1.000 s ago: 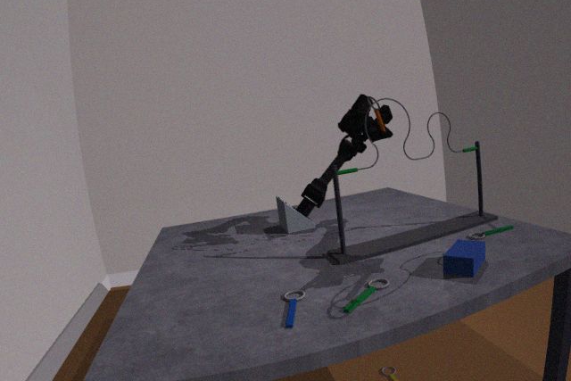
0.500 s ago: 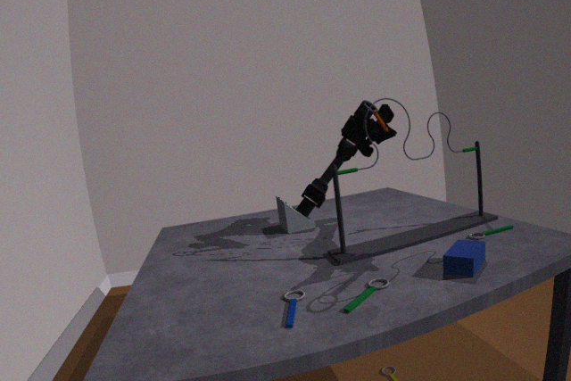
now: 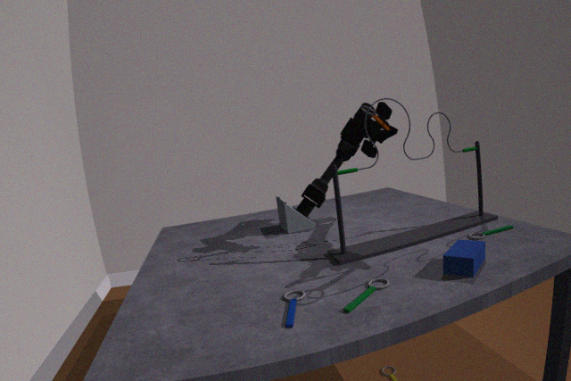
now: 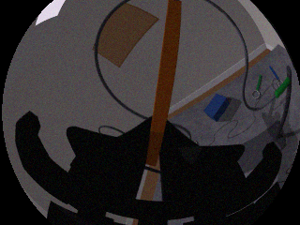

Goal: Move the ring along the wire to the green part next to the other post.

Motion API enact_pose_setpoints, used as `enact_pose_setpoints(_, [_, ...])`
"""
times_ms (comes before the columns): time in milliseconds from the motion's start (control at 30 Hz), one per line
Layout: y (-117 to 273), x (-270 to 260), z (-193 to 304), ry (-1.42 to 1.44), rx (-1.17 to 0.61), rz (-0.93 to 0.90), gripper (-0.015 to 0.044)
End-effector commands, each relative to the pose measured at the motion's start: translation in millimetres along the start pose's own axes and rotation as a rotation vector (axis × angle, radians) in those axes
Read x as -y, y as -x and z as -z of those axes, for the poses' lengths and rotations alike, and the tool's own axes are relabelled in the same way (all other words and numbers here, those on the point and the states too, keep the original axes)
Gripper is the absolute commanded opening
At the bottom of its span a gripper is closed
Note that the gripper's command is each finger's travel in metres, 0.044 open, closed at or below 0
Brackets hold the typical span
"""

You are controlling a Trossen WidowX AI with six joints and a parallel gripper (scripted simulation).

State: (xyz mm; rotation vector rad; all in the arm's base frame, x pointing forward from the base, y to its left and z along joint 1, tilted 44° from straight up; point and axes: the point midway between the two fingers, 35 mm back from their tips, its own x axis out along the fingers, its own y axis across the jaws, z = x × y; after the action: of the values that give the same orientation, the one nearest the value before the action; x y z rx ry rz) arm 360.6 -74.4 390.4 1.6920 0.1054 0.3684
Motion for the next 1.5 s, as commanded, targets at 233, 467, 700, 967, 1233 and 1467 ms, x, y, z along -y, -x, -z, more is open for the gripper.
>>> enact_pose_setpoints(233, [-0.1, -3.1, -0.5, -0.121, 0.019, -0.05, -0.015])
enact_pose_setpoints(467, [-0.3, -6.2, -0.9, -0.2, 0.029, -0.085, -0.015])
enact_pose_setpoints(700, [-0.4, -9.2, -1.5, -0.28, 0.039, -0.119, -0.015])
enact_pose_setpoints(967, [-0.4, -12.5, -2.5, -0.37, 0.05, -0.159, -0.015])
enact_pose_setpoints(1233, [-0.2, -15.8, -3.8, -0.461, 0.062, -0.199, -0.015])
enact_pose_setpoints(1467, [0.1, -18.5, -5.2, -0.541, 0.071, -0.233, -0.015])
